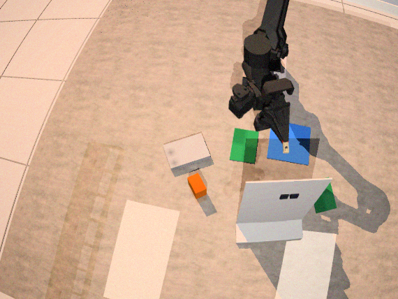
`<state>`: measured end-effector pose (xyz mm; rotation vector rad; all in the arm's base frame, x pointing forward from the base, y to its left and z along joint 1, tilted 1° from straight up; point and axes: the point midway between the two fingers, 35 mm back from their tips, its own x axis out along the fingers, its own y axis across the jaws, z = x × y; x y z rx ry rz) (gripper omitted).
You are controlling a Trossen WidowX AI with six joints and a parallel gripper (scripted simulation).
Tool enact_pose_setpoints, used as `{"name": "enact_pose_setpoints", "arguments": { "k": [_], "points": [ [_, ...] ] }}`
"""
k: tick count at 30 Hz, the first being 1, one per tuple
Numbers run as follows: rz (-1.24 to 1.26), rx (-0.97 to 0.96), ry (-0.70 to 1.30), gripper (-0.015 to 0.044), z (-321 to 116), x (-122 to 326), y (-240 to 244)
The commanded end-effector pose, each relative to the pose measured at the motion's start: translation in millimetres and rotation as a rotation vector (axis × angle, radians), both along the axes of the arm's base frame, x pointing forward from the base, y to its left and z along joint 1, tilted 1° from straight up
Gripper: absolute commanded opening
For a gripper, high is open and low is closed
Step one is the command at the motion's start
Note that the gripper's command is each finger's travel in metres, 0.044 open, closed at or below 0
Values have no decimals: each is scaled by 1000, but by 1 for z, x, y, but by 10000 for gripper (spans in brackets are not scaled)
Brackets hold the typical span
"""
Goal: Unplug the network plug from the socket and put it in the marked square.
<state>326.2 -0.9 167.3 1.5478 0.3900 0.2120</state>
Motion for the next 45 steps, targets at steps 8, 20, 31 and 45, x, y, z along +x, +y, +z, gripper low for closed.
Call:
{"name": "enact_pose_setpoints", "arguments": {
  "k": [8,20,31,45],
  "points": [
    [24,-76,134,0,-24,-5,13],
    [80,-175,315,0,-58,-24,29],
    [160,-283,480,0,-86,-51,42],
    [301,-436,685,0,-113,-100,55]
  ]
}}
